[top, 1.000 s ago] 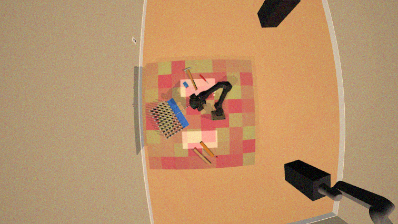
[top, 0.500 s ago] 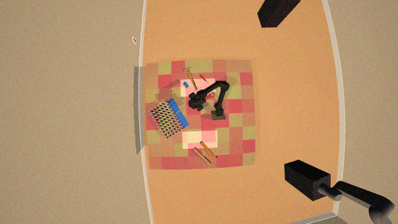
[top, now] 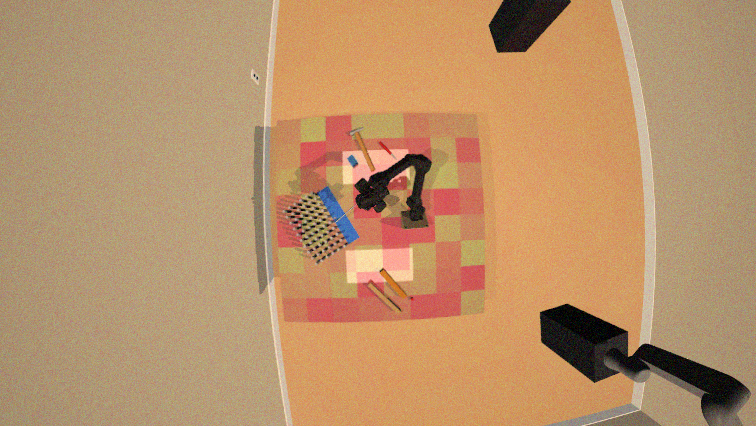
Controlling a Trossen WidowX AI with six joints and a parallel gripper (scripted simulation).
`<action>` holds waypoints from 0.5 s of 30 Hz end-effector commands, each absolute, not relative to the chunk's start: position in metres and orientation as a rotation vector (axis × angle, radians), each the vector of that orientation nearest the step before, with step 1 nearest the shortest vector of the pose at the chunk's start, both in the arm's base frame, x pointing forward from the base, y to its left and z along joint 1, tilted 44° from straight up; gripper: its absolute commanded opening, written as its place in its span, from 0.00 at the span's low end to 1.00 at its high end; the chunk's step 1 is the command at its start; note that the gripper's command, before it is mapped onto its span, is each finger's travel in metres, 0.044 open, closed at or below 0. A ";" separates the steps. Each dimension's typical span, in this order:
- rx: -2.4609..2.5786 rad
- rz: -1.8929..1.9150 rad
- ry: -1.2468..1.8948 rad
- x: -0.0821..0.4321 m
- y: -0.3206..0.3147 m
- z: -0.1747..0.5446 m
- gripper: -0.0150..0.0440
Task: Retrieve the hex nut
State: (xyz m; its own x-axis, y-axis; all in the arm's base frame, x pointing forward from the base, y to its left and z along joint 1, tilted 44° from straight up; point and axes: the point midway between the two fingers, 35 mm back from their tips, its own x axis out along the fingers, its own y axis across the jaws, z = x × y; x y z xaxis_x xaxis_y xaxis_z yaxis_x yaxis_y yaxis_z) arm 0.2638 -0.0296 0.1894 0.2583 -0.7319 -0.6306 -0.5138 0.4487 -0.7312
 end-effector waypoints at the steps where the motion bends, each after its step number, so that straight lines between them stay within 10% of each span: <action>1: -1.275 -0.075 1.430 0.278 -0.013 0.184 0.25; 15: -1.518 0.373 1.521 0.314 0.035 0.152 0.25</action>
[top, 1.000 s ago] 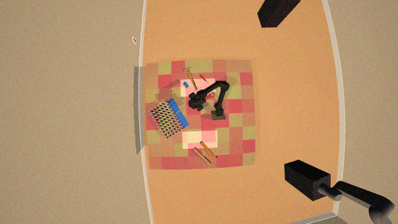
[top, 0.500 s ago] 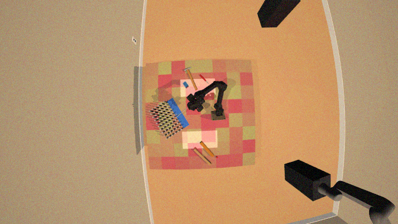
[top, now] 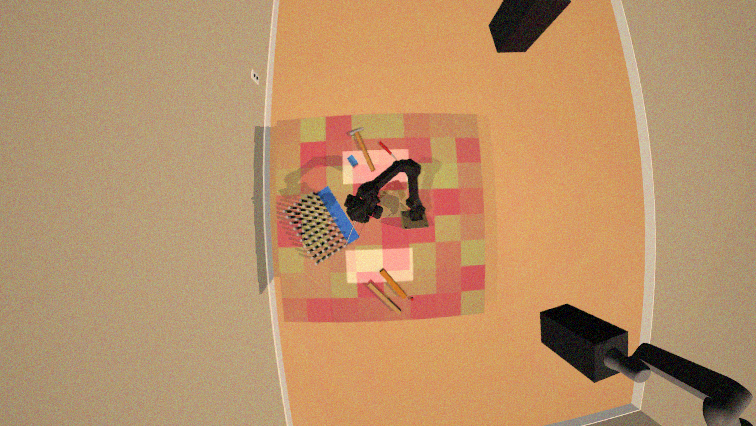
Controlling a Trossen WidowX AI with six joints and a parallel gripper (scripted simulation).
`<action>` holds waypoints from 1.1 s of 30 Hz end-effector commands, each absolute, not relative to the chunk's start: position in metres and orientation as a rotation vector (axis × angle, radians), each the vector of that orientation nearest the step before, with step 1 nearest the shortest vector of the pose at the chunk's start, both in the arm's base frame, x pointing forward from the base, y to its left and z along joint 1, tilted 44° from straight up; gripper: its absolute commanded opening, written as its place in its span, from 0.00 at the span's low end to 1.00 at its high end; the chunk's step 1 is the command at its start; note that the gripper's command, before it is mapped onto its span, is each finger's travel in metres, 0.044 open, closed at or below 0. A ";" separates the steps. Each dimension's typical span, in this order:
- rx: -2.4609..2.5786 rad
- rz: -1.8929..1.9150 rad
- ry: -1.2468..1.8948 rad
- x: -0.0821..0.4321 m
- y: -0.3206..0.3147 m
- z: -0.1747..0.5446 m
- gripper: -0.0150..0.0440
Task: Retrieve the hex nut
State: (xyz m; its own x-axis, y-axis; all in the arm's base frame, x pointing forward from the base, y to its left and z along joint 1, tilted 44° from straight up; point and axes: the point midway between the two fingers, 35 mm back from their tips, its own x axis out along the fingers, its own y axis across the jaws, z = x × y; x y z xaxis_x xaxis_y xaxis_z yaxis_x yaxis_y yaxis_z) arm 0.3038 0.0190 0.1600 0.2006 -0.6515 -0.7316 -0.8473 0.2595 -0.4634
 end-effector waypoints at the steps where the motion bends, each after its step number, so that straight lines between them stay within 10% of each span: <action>1: -1.534 0.406 1.524 0.316 0.039 0.150 0.25; 33: -1.901 1.528 1.379 0.351 0.158 0.038 0.25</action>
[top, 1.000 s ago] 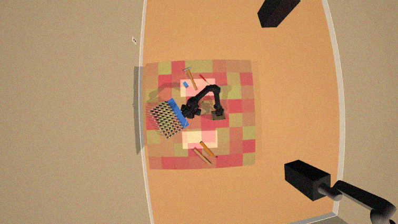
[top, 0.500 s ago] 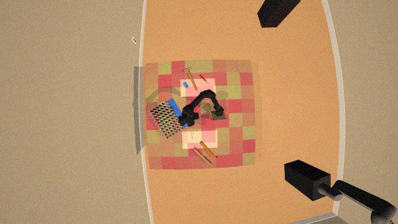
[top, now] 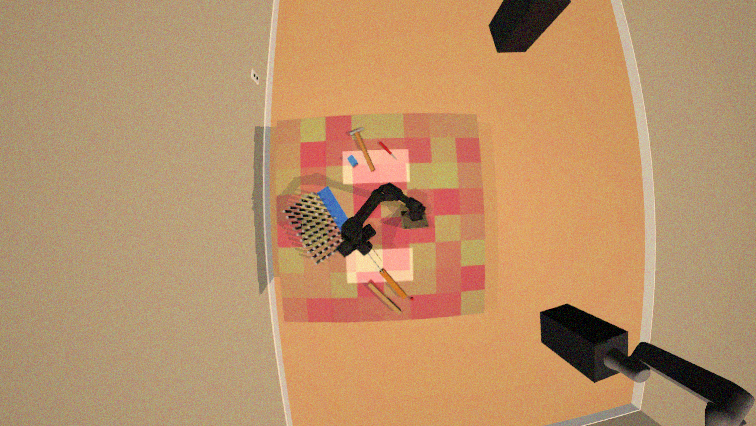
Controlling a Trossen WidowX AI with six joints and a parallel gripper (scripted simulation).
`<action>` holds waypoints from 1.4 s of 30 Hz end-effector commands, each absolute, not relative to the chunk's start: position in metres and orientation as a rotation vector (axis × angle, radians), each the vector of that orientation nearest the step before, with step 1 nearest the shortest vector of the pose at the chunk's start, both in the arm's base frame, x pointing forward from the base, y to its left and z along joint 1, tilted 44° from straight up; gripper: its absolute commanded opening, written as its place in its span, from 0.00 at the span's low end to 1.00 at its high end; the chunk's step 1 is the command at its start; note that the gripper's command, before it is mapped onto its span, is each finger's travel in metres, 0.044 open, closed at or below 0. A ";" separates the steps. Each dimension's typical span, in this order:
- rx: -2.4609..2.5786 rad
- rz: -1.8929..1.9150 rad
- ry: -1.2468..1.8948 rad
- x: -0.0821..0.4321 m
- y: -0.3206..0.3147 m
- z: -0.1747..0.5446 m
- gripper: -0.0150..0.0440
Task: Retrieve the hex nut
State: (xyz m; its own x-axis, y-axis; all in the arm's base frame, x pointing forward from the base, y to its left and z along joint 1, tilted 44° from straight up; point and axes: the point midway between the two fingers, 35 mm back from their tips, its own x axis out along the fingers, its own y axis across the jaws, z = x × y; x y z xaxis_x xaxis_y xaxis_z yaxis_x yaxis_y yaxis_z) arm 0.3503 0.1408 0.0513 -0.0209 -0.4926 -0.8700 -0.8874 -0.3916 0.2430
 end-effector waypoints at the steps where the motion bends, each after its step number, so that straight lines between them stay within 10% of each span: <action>1: -1.907 1.565 1.366 0.351 0.161 0.034 0.25; 42: -1.940 2.480 0.814 0.328 0.234 -0.078 0.25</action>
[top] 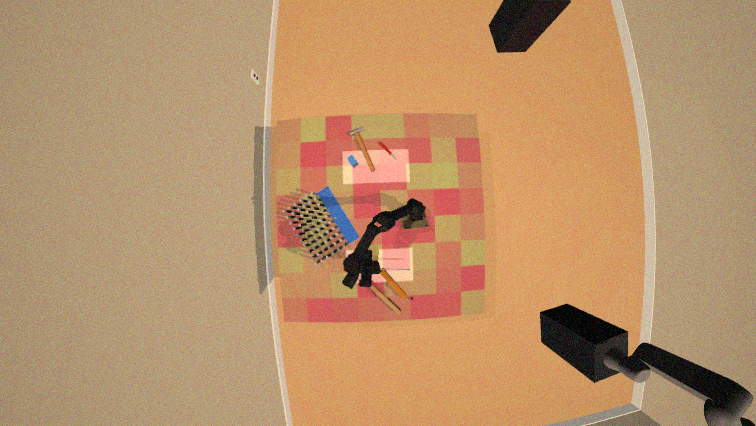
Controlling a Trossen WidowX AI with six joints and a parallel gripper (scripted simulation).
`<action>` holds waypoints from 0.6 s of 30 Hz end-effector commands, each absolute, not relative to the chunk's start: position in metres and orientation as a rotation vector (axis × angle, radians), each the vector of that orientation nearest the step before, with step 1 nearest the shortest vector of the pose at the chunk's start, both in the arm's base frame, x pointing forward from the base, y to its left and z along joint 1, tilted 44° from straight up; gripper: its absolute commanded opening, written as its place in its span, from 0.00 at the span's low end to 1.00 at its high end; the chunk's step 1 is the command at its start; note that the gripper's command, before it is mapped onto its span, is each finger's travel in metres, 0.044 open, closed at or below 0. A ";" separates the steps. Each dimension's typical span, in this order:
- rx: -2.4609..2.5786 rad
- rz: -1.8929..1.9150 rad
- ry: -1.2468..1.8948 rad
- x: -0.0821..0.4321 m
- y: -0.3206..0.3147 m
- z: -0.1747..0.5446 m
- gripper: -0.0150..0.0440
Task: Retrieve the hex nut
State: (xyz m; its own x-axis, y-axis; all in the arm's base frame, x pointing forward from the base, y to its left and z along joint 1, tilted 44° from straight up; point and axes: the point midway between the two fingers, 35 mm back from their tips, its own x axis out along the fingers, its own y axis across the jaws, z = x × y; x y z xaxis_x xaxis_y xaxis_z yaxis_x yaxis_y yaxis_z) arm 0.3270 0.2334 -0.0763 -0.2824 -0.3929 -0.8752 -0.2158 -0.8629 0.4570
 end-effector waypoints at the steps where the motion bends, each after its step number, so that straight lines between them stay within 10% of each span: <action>1: 1.808 -2.311 -0.759 0.328 0.234 -0.079 0.25; 18: 1.809 -2.311 -0.759 0.329 0.226 -0.089 0.25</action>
State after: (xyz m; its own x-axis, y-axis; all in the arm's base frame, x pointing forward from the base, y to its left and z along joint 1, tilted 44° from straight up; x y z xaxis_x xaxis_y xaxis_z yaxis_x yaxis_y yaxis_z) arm 0.3299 0.2278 -0.0859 -0.2806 -0.3825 -0.8803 -0.2194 -0.8673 0.4469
